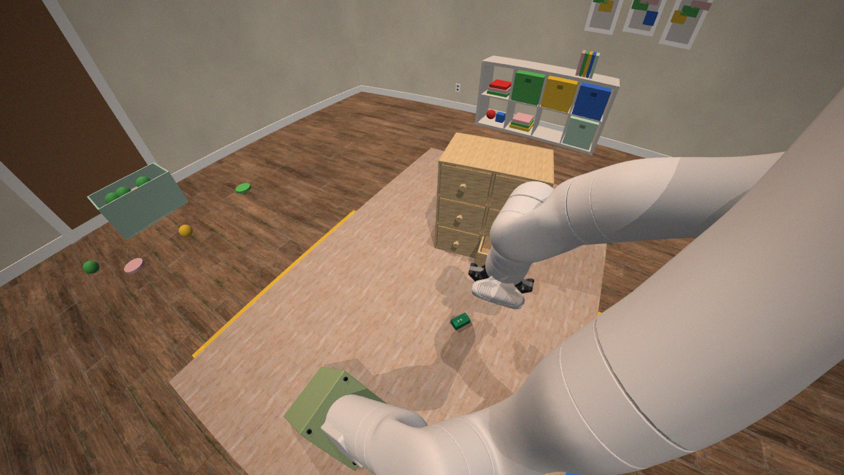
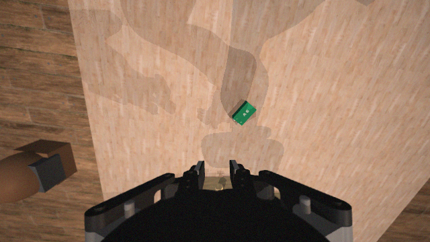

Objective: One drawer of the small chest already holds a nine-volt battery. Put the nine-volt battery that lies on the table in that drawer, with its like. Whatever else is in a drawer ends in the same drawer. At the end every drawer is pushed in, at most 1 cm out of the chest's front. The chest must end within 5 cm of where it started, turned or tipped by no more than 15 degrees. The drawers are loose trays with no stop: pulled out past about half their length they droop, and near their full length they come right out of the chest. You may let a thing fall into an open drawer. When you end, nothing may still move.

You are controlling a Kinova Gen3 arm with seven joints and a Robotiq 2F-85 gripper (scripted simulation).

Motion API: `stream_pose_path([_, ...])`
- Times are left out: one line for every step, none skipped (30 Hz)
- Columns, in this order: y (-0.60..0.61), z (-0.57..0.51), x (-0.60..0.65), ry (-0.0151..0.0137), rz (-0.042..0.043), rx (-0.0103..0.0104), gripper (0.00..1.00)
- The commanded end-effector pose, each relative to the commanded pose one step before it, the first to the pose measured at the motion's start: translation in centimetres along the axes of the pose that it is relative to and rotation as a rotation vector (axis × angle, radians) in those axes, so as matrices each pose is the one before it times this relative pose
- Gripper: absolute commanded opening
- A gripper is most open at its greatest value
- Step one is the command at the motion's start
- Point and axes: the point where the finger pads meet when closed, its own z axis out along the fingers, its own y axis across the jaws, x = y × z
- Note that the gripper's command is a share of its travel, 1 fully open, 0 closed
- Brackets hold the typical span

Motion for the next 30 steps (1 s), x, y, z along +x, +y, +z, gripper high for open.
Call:
stream_pose_path([0.000, -0.800, -0.511, 0.01654, -0.01302, 0.00030, 0.33])
stream_pose_path([0.049, -0.207, 0.105, 0.01074, -0.00052, -0.00169, 0.33])
stream_pose_path([-0.019, -0.227, 0.063, 0.01147, 0.00033, 0.00071, 0.33])
stream_pose_path([-0.015, -0.240, 0.074, 0.01215, 0.00029, 0.00057, 0.33])
stream_pose_path([0.018, -0.247, 0.102, 0.01267, -0.00014, -0.00058, 0.33])
stream_pose_path([0.048, -0.254, 0.127, 0.01305, -0.00057, -0.00165, 0.33])
stream_pose_path([-0.033, -0.273, 0.089, 0.01417, 0.00057, 0.00122, 0.33])
stream_pose_path([0.002, -0.280, 0.117, 0.01450, 0.00007, -0.00003, 0.33])
stream_pose_path([0.035, -0.284, 0.141, 0.01470, -0.00043, -0.00119, 0.33])
stream_pose_path([-0.310, -0.302, 0.393, 0.02417, 0.00021, 0.01005, 0.33])
stream_pose_path([0.004, -0.304, 0.151, 0.01620, -0.00005, -0.00015, 0.33])
stream_pose_path([0.034, -0.305, 0.171, 0.01609, -0.00058, -0.00125, 0.33])
stream_pose_path([-0.008, -0.279, 0.146, 0.01528, 0.00015, 0.00026, 0.33])
stream_pose_path([0.000, 0.000, 0.000, 0.00000, 0.00000, 0.00000, 0.33])
stream_pose_path([0.000, 0.000, 0.000, 0.00000, 0.00000, 0.00000, 0.33])
stream_pose_path([0.278, -0.271, -0.137, 0.00561, 0.00003, -0.00897, 0.33])
stream_pose_path([0.021, -0.266, 0.154, 0.01433, -0.00029, -0.00069, 0.33])
stream_pose_path([-0.234, -0.251, 0.403, 0.02204, 0.00002, 0.00755, 0.33])
stream_pose_path([-0.035, -0.233, 0.176, 0.01426, 0.00008, 0.00112, 0.33])
stream_pose_path([0.010, -0.226, 0.144, 0.01254, -0.00019, -0.00038, 0.33])
stream_pose_path([0.062, -0.216, 0.095, 0.01034, -0.00042, -0.00209, 0.33])
stream_pose_path([0.070, -0.190, 0.032, 0.00812, 0.00017, -0.00224, 0.33])
stream_pose_path([0.034, -0.179, 0.076, 0.00897, 0.00009, -0.00106, 0.33])
stream_pose_path([0.018, -0.168, 0.098, 0.00911, -0.00005, -0.00059, 0.33])
stream_pose_path([0.035, -0.156, 0.079, 0.00792, -0.00017, -0.00113, 0.33])
stream_pose_path([0.052, -0.144, 0.054, 0.00658, -0.00024, -0.00170, 0.33])
stream_pose_path([0.013, -0.122, 0.063, 0.00665, 0.00020, -0.00036, 0.33])
stream_pose_path([-0.003, -0.111, 0.081, 0.00671, 0.00011, 0.00012, 0.33])
stream_pose_path([0.000, -0.099, 0.074, 0.00598, 0.00005, 0.00003, 0.33])
stream_pose_path([0.001, -0.088, 0.066, 0.00528, 0.00000, -0.00003, 0.33])
